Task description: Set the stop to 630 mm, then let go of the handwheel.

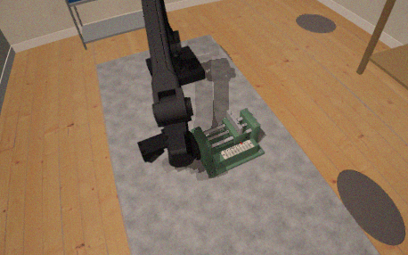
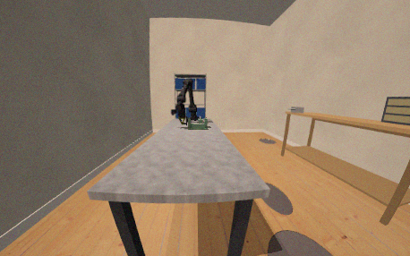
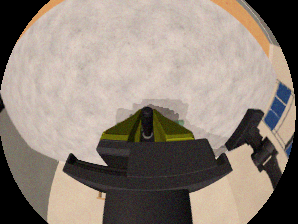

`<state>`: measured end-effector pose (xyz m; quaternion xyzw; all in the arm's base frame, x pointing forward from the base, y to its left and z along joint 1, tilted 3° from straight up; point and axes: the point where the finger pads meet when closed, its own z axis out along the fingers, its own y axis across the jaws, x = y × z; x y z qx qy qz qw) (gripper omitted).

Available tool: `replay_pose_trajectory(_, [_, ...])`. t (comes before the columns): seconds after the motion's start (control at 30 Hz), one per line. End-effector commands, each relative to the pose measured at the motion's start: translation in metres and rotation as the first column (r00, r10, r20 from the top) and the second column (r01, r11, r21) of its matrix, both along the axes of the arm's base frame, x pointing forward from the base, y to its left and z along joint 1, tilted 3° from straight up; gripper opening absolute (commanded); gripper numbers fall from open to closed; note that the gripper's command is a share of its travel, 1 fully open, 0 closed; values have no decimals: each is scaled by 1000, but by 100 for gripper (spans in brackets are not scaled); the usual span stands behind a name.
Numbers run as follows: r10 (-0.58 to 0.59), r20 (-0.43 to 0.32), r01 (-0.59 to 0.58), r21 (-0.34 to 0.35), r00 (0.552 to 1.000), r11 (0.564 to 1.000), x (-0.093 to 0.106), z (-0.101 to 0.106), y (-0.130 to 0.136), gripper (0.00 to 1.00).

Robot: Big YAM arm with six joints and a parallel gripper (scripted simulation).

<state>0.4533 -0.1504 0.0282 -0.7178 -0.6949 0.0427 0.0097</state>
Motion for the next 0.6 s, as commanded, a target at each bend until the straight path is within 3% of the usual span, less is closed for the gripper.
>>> replay_pose_trajectory(0.0, [15,145,-10,-31,989,999,65,35,1,6])
replay_pose_trajectory(0.07, [15,145,-10,-31,989,999,65,37,1,6])
replay_pose_trajectory(0.17, [16,185,-9,-42,983,999,64,60,1,6])
replay_pose_trajectory(0.57, [15,165,-10,-36,986,999,61,68,3,6])
